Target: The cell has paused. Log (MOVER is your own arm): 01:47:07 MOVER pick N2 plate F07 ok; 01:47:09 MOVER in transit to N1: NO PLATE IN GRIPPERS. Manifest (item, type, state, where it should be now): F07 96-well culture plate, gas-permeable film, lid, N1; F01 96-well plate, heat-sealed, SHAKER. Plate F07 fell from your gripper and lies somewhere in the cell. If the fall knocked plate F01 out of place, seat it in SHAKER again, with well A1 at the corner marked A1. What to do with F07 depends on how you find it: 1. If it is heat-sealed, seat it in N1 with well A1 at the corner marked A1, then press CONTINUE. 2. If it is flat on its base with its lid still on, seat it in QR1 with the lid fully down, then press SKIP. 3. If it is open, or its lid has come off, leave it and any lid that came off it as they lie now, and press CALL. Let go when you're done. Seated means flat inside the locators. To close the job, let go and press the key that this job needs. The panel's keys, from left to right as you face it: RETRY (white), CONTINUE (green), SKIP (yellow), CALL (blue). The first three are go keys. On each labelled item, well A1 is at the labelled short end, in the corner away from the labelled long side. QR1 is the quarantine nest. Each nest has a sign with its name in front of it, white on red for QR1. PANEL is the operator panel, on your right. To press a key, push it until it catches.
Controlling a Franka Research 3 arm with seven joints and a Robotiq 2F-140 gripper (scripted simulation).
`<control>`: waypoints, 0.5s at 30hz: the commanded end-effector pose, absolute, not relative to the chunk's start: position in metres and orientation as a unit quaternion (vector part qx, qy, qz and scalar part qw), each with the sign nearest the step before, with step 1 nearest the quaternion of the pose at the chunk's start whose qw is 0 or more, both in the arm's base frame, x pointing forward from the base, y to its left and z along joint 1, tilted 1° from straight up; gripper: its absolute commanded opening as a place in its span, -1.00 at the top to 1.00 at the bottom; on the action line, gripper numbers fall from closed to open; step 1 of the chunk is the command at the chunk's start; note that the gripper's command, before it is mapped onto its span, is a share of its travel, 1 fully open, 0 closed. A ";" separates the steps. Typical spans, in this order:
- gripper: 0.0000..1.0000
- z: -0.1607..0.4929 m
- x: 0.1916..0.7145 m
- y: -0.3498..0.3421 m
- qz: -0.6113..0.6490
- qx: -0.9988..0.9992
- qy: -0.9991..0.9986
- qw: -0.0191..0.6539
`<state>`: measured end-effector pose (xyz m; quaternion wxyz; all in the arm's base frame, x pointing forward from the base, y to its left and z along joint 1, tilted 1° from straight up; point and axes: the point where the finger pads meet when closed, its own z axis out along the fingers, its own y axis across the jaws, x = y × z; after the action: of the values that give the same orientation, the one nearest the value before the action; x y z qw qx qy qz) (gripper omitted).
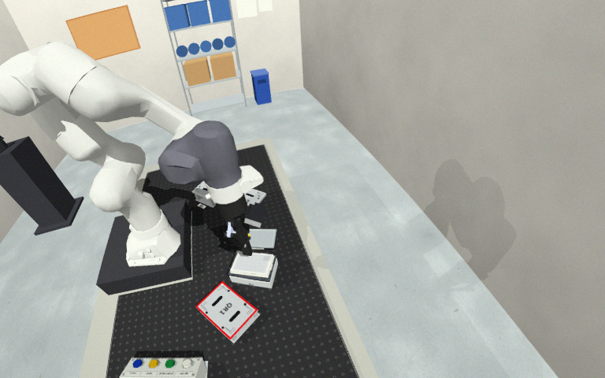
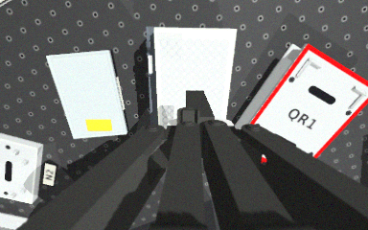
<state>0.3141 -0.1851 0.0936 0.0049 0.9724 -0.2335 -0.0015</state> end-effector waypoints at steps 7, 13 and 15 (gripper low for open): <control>-0.40 0.094 0.316 -0.187 0.001 0.971 -0.240 0.007; -0.40 0.094 0.316 -0.187 0.001 0.971 -0.240 0.007; -0.40 0.094 0.316 -0.187 0.001 0.971 -0.240 0.007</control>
<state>0.3141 -0.1854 0.0936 0.0055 0.9715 -0.2371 -0.0017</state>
